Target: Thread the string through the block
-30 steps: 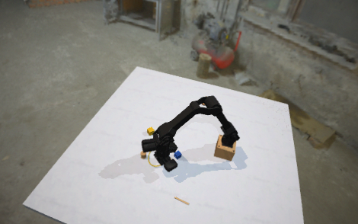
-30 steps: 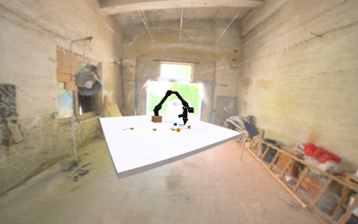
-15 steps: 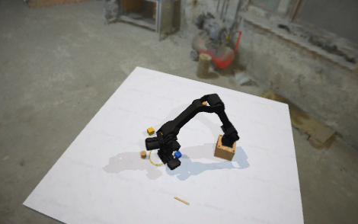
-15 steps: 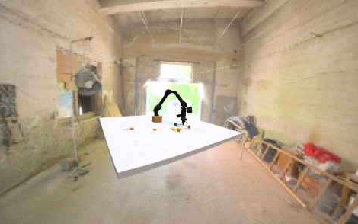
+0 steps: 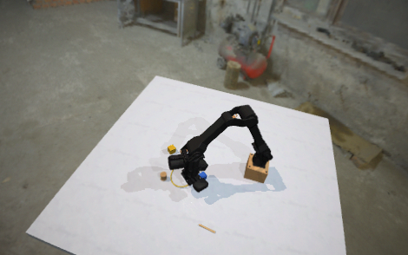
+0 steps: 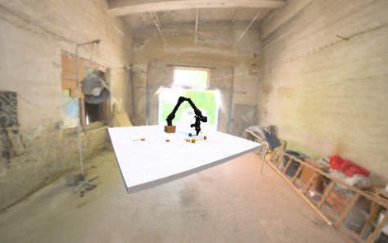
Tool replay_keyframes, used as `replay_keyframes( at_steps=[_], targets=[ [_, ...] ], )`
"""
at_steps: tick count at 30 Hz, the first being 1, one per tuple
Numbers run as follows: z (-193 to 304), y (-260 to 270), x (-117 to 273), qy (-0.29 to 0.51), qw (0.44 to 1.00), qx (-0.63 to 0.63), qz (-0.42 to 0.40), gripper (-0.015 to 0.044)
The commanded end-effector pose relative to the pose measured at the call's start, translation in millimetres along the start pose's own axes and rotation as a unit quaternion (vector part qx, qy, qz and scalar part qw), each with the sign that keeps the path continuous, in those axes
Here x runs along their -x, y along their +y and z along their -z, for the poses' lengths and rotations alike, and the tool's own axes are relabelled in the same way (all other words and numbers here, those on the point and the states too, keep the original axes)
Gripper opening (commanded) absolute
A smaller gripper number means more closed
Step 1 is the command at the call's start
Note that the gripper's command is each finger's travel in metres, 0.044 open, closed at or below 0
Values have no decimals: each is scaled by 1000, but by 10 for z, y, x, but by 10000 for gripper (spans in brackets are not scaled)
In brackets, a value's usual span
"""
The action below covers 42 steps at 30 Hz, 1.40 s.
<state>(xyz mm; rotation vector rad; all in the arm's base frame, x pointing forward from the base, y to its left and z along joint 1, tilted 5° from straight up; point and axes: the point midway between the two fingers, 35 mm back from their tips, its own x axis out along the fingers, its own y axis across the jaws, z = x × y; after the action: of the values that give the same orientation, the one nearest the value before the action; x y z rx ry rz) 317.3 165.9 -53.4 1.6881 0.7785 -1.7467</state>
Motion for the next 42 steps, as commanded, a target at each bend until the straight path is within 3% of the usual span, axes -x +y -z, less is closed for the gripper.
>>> replay_keyframes(
  at_steps=[1,40,42],
  targets=[
    [-61,-7,8,0,1000,2,1,0],
    [-556,2,14,-1,1000,2,1,0],
    [-531,2,6,-2,1000,0,2,53]
  ],
)
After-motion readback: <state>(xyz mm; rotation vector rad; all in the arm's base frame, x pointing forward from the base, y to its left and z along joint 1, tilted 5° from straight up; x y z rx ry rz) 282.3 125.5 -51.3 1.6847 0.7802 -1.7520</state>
